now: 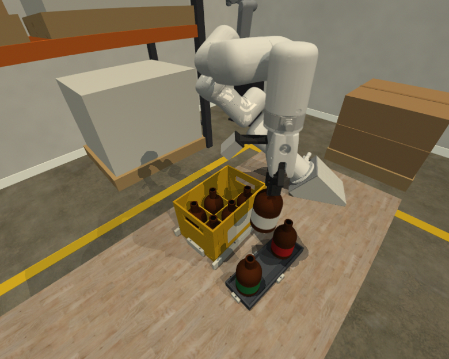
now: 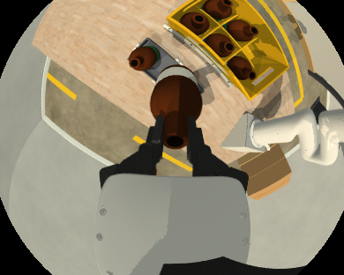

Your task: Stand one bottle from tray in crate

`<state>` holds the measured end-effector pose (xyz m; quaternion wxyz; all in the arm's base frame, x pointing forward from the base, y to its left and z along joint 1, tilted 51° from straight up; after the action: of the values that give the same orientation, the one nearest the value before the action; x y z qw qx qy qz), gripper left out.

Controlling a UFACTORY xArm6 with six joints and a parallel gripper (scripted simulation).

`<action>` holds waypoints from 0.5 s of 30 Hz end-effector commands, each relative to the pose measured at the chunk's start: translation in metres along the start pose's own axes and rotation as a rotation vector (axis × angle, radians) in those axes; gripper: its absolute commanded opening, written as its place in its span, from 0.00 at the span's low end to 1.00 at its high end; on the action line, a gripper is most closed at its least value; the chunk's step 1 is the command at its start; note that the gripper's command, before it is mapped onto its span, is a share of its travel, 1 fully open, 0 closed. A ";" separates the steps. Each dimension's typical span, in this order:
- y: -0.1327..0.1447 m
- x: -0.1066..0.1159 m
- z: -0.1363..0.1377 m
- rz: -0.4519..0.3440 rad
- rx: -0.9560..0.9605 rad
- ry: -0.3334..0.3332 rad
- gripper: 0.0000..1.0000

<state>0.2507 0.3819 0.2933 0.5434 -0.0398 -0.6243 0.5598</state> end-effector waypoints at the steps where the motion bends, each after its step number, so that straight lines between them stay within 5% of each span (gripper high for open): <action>1: -0.003 0.001 0.005 -0.001 -0.001 -0.004 0.00; 15: -0.012 0.001 0.026 -0.001 -0.001 -0.004 0.00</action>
<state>0.2416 0.3656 0.3043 0.5434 -0.0398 -0.6243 0.5598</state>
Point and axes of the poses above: the point where the finger pads meet when closed, its own x axis back along the fingers, its own z axis across the jaws, y = z × x, the point moved 8 cm from there along x, back along the fingers, and after that the axes turned 1 degree about x, right-handed, at the moved point
